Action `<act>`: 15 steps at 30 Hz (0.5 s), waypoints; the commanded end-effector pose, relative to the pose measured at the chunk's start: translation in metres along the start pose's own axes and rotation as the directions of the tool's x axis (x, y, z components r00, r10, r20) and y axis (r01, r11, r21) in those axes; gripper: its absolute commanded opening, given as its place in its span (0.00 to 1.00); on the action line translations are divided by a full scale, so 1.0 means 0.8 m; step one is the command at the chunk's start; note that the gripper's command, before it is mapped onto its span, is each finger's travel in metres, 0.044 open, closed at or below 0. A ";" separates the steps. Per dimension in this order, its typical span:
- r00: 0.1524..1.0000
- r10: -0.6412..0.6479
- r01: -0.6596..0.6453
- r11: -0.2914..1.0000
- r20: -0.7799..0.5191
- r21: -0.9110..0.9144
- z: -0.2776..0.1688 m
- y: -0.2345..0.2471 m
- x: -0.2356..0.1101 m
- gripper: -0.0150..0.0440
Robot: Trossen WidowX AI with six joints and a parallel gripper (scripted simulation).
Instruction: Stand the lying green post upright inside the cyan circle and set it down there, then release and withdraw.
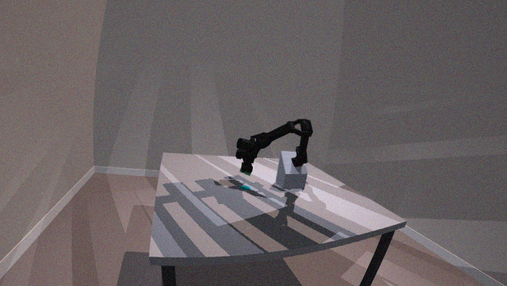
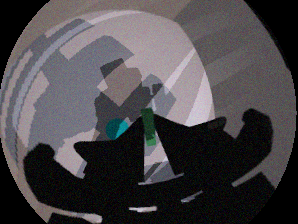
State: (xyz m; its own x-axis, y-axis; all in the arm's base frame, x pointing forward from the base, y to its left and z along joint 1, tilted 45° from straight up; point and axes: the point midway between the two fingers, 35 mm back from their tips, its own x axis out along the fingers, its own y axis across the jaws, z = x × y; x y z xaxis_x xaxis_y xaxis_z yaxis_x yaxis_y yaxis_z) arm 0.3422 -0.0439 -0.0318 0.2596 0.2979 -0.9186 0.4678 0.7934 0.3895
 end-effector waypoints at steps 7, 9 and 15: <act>0.997 -0.031 0.031 1.000 0.063 0.001 0.002 -0.001 0.005 0.29; 0.997 -0.037 0.037 0.999 0.075 0.001 0.003 -0.001 0.007 0.29; 0.993 -0.051 0.051 0.999 0.110 0.002 0.003 -0.001 0.009 0.29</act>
State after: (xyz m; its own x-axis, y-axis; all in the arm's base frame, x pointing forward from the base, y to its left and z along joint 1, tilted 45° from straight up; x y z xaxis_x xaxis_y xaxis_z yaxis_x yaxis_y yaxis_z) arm 0.3450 -0.0427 -0.0385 0.3118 0.2185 -0.9247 0.4764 0.8061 0.3511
